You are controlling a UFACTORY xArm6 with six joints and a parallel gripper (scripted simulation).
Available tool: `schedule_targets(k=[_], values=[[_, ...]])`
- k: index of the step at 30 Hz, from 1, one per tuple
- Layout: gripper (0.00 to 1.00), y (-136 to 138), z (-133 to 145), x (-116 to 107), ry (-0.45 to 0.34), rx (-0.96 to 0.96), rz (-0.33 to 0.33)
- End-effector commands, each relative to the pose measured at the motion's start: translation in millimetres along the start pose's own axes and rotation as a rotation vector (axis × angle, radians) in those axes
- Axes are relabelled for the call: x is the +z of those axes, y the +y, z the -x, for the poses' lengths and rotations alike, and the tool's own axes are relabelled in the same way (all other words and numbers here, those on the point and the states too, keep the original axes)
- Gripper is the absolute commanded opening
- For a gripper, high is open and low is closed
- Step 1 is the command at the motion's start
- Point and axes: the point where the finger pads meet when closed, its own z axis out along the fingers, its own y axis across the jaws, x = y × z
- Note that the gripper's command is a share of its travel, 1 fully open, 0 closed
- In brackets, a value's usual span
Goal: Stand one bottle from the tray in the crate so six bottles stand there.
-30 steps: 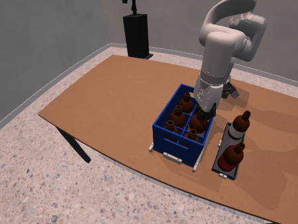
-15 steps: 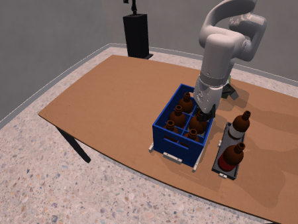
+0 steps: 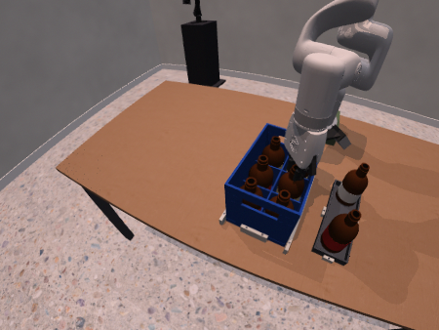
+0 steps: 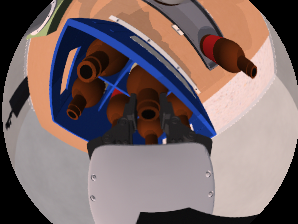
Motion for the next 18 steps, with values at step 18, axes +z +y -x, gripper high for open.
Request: schedule_targets(k=[18], values=[[0.0,1.0,1.0,2.5,-0.003,0.0,0.002]])
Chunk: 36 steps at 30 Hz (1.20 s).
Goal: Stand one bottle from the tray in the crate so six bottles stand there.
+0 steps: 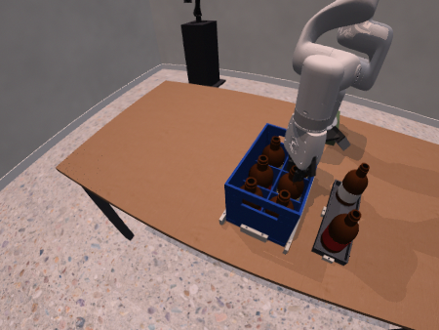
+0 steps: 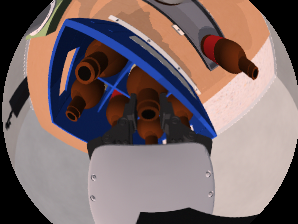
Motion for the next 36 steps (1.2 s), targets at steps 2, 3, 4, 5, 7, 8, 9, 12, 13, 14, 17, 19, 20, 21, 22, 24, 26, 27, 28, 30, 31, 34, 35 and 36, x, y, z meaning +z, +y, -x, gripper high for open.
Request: schedule_targets(k=[2,3,4,5,7,8,9,12,13,14,17,19,20,21,22,24,26,27,28,30,31,34,35,36], values=[[0.0,1.0,1.0,-1.0,-0.003,0.0,0.003],[0.0,1.0,1.0,-1.0,-0.003,0.0,0.003],[0.0,1.0,1.0,-1.0,-0.003,0.0,0.003],[0.0,1.0,1.0,-1.0,-0.003,0.0,0.003],[0.0,1.0,1.0,-1.0,-0.003,0.0,0.003],[0.0,1.0,1.0,-1.0,-0.003,0.0,0.003],[0.0,1.0,1.0,-1.0,-0.003,0.0,0.003],[0.0,1.0,1.0,-1.0,-0.003,0.0,0.003],[0.0,1.0,1.0,-1.0,-0.003,0.0,0.003],[0.0,1.0,1.0,-1.0,-0.003,0.0,0.003],[0.65,1.0,1.0,-1.0,-0.003,0.0,0.003],[0.65,1.0,1.0,-1.0,-0.003,0.0,0.003],[0.65,1.0,1.0,-1.0,-0.003,0.0,0.003],[0.65,1.0,1.0,-1.0,-0.003,0.0,0.003],[0.65,1.0,1.0,-1.0,-0.003,0.0,0.003],[0.65,1.0,1.0,-1.0,-0.003,0.0,0.003],[0.65,1.0,1.0,-1.0,-0.003,0.0,0.003],[0.65,1.0,1.0,-1.0,-0.003,0.0,0.003],[0.65,1.0,1.0,-1.0,-0.003,0.0,0.003],[0.65,1.0,1.0,-1.0,-0.003,0.0,0.003],[0.65,1.0,1.0,-1.0,-0.003,0.0,0.003],[0.65,1.0,1.0,-1.0,-0.003,0.0,0.003],[0.65,1.0,1.0,-1.0,-0.003,0.0,0.003],[0.65,1.0,1.0,-1.0,-0.003,0.0,0.003]])
